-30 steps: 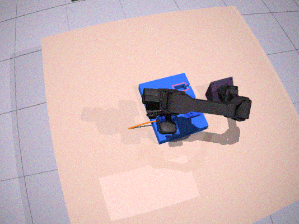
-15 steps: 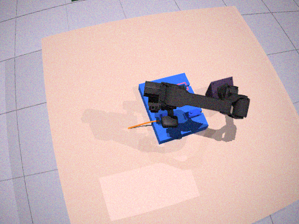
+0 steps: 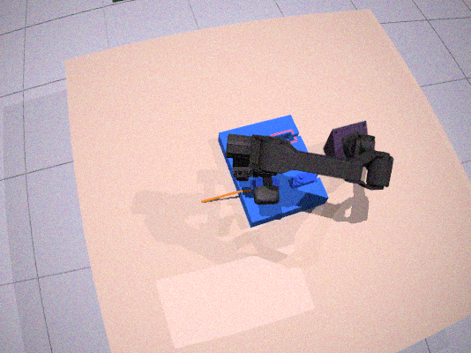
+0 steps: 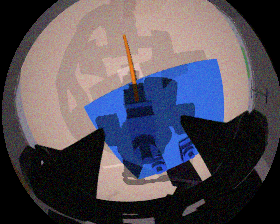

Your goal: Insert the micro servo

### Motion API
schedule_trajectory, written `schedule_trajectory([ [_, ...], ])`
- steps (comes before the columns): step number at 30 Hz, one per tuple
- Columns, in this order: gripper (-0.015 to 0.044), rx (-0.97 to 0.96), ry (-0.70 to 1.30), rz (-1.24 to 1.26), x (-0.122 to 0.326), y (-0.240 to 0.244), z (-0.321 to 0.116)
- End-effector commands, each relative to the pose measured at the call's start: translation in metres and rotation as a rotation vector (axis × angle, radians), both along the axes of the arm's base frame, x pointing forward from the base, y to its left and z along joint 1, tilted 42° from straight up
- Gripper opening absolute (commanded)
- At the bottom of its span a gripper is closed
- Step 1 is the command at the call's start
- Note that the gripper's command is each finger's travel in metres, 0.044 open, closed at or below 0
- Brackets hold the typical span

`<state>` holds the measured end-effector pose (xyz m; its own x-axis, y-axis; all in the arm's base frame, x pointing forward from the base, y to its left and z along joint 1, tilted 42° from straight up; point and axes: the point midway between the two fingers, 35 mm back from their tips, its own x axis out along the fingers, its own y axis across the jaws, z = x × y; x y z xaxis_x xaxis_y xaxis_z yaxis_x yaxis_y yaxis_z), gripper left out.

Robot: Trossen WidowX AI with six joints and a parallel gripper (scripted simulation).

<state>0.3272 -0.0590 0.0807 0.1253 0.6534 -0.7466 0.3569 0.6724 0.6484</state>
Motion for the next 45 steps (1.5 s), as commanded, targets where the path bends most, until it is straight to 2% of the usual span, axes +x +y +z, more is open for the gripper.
schedule_trajectory([
  [1, 0.044, 0.007, 0.006, -0.001, 0.0, 0.006, -0.005],
  [3, 0.044, 0.007, 0.006, -0.001, 0.0, 0.007, -0.006],
  [15, 0.0125, 0.007, 0.006, -0.001, 0.0, 0.007, -0.006],
  [21, 0.0085, 0.007, 0.006, -0.001, 0.0, 0.007, -0.006],
  [24, 0.0006, 0.007, 0.006, -0.001, 0.0, 0.004, -0.003],
  [31, 0.0, 0.006, 0.007, -0.001, -0.007, -0.011, 0.018],
  [38, 0.0, 0.006, 0.007, -0.001, -0.009, -0.011, 0.017],
  [45, 0.0, 0.006, 0.008, -0.001, -0.031, -0.011, 0.013],
])
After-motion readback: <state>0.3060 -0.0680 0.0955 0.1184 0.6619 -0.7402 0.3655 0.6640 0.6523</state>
